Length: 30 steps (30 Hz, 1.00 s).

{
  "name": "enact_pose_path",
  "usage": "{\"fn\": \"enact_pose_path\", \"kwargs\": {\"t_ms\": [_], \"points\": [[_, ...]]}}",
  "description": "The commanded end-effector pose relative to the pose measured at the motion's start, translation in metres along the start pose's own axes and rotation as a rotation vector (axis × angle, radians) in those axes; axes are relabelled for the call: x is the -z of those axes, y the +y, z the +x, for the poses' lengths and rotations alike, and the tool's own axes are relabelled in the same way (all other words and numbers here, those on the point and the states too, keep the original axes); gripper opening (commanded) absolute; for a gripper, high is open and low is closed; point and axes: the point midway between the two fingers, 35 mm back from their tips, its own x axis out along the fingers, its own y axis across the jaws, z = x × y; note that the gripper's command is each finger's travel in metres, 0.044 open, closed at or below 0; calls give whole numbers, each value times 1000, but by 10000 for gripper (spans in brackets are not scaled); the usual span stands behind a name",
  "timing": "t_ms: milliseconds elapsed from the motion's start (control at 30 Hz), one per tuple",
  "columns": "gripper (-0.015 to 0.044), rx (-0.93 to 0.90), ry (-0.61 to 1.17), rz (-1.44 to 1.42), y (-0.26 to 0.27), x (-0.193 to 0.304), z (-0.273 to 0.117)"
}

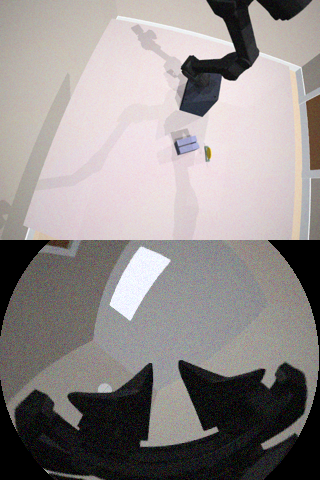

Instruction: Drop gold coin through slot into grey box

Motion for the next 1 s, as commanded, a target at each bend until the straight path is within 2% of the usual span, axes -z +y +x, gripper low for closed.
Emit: {"fn": "enact_pose_path", "kwargs": {"t_ms": [0,267,433,733,967], "points": [[161,107,-4,16,-52,-5,-7],[161,379,3,92,-183,-6,-45],[161,579,12,137,-261,2,-84],[161,930,85,247,-373,49,-182],[161,1166,193,361,-421,111,-266]]}}
